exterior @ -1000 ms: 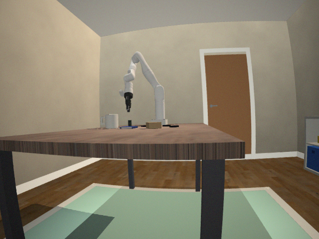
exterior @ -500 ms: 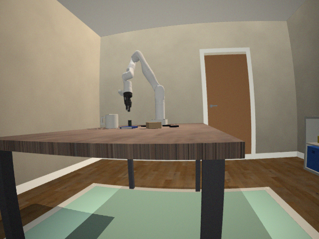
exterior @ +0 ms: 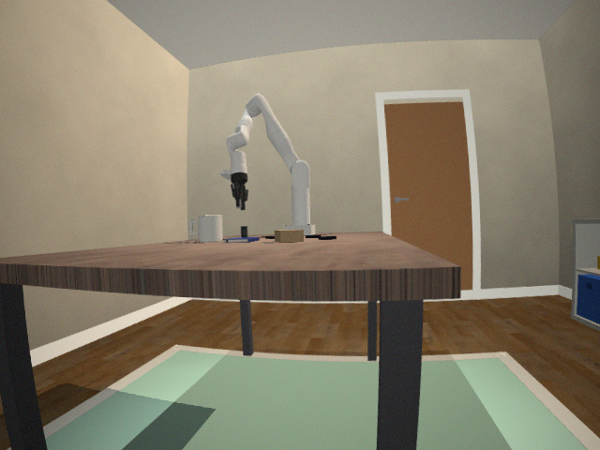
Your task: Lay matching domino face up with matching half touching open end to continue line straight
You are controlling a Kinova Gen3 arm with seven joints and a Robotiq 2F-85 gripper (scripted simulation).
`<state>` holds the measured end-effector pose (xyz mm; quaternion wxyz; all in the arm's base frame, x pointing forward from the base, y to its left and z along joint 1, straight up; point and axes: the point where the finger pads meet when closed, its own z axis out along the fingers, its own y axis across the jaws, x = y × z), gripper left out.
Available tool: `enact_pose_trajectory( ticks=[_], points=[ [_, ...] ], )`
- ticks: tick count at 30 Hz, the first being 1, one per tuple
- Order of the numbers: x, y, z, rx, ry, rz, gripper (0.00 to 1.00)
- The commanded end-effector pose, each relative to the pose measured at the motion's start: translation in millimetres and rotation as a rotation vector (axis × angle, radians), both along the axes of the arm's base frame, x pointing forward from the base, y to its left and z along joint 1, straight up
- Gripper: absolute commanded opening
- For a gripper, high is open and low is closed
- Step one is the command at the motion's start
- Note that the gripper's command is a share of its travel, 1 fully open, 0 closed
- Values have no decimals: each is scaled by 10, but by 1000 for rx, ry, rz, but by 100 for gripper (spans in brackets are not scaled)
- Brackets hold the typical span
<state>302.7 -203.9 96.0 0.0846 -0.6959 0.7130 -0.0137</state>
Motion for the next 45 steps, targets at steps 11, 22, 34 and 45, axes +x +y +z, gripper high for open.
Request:
enact_pose_trajectory(
  ticks=[11, 22, 34, 45],
  points=[
    [2, -5, 2, 20, 56, -61, 48],
    [-3, -11, -5, 34, 87, -97, 48],
    [-8, -13, -8, 45, 115, -128, 48],
    [-9, -13, -9, 50, 126, -140, 48]
  ],
)
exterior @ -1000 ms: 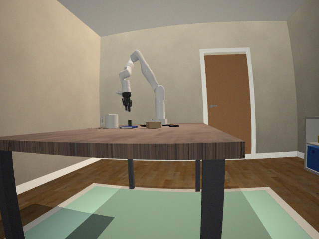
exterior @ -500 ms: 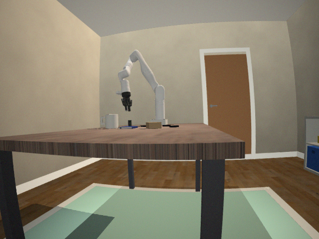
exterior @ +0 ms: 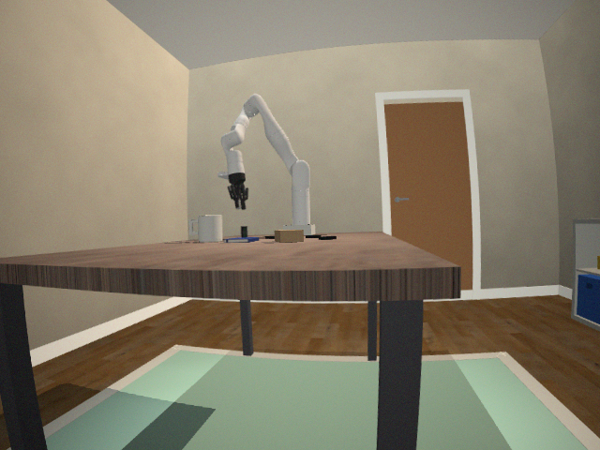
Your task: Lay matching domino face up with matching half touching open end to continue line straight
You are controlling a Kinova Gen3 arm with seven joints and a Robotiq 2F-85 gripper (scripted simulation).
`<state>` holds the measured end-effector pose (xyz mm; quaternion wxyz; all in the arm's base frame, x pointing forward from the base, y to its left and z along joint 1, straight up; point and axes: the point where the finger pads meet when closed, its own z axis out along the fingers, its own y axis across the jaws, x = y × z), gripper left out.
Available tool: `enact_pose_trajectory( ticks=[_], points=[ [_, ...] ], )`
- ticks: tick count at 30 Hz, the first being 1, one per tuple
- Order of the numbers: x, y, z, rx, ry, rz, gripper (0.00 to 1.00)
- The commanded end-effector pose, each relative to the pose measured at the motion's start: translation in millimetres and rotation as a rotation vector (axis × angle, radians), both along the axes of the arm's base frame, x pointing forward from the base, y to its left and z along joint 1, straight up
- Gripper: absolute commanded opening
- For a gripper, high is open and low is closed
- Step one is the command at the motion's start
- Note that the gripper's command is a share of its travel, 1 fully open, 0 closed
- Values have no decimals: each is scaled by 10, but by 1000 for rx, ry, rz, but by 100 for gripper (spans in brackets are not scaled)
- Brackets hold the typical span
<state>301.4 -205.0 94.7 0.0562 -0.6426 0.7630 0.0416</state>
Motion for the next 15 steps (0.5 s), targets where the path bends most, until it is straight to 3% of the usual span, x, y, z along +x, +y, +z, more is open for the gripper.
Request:
enact_pose_trajectory(
  ticks=[1, 15],
  points=[
    [3, -2, 4, 0, 2, -3, 48],
    [2, -2, 4, 2, 7, -9, 48]
  ],
)
